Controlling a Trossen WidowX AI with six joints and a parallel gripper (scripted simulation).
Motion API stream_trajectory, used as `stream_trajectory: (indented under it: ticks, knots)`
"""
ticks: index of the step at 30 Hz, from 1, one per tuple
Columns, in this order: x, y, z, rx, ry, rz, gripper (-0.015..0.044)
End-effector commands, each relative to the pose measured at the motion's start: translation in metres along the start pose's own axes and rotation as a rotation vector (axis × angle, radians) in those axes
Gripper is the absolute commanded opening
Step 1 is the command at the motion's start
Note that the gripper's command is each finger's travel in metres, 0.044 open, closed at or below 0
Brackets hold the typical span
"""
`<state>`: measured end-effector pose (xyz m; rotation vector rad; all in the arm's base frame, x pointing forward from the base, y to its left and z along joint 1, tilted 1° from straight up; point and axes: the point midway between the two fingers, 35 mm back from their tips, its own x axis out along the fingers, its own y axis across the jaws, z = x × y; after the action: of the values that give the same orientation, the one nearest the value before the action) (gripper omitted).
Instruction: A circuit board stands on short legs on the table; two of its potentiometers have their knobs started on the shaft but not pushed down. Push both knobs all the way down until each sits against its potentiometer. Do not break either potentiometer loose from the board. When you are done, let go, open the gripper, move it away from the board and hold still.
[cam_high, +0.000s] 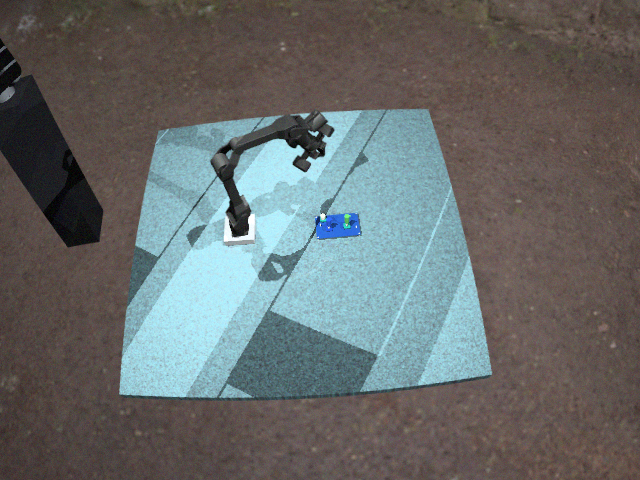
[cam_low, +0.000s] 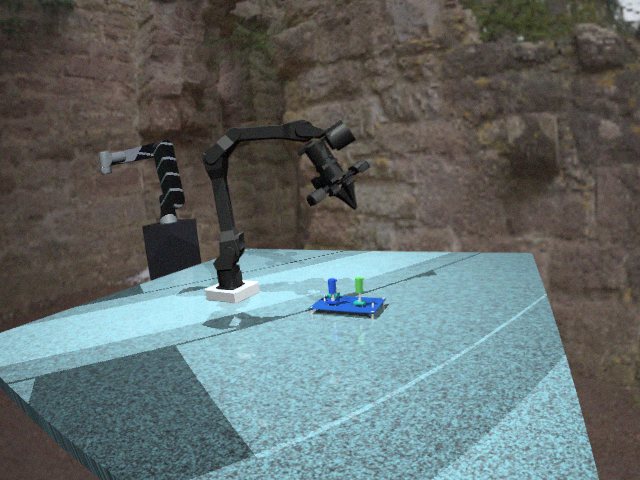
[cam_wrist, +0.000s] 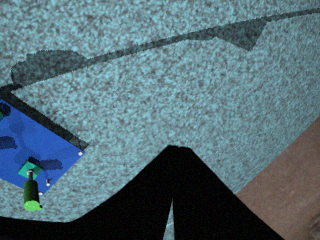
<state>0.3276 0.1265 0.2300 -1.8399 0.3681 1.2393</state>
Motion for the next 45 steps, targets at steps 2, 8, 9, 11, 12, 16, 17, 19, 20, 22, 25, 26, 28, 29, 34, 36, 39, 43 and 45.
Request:
stream_trajectory:
  ticks: [2, 8, 9, 11, 12, 16, 17, 19, 20, 22, 25, 26, 28, 29, 34, 36, 39, 43, 45]
  knots:
    - [0.022, 0.037, -0.047, 0.102, 0.031, 0.165, 0.0]
    - [0.036, 0.083, -0.087, 0.209, 0.029, 0.327, 0.0]
    - [0.037, 0.091, -0.094, 0.228, 0.026, 0.353, 0.0]
    - [0.04, 0.108, -0.105, 0.265, 0.017, 0.404, 0.0]
    - [0.041, 0.116, -0.11, 0.284, 0.012, 0.43, 0.0]
    - [0.043, 0.145, -0.126, 0.347, -0.011, 0.508, 0.0]
    - [0.044, 0.146, -0.127, 0.35, -0.013, 0.512, 0.0]
    - [0.044, 0.146, -0.127, 0.35, -0.013, 0.512, 0.0]
    - [0.044, 0.146, -0.127, 0.35, -0.013, 0.512, 0.0]
    - [0.045, 0.147, -0.127, 0.35, -0.013, 0.512, 0.0]
    - [0.06, 0.155, -0.125, 0.35, -0.013, 0.512, 0.0]
    - [0.061, 0.156, -0.125, 0.35, -0.013, 0.512, 0.0]
    - [0.061, 0.156, -0.125, 0.35, -0.013, 0.512, 0.0]
    - [0.061, 0.156, -0.125, 0.35, -0.013, 0.512, 0.0]
    - [0.061, 0.156, -0.125, 0.35, -0.013, 0.512, 0.0]
    - [0.061, 0.156, -0.125, 0.35, -0.013, 0.512, 0.0]
    - [0.063, 0.157, -0.125, 0.35, -0.013, 0.512, 0.0]
    - [0.069, 0.16, -0.124, 0.35, -0.013, 0.512, 0.0]
    - [0.071, 0.161, -0.124, 0.35, -0.013, 0.512, 0.0]
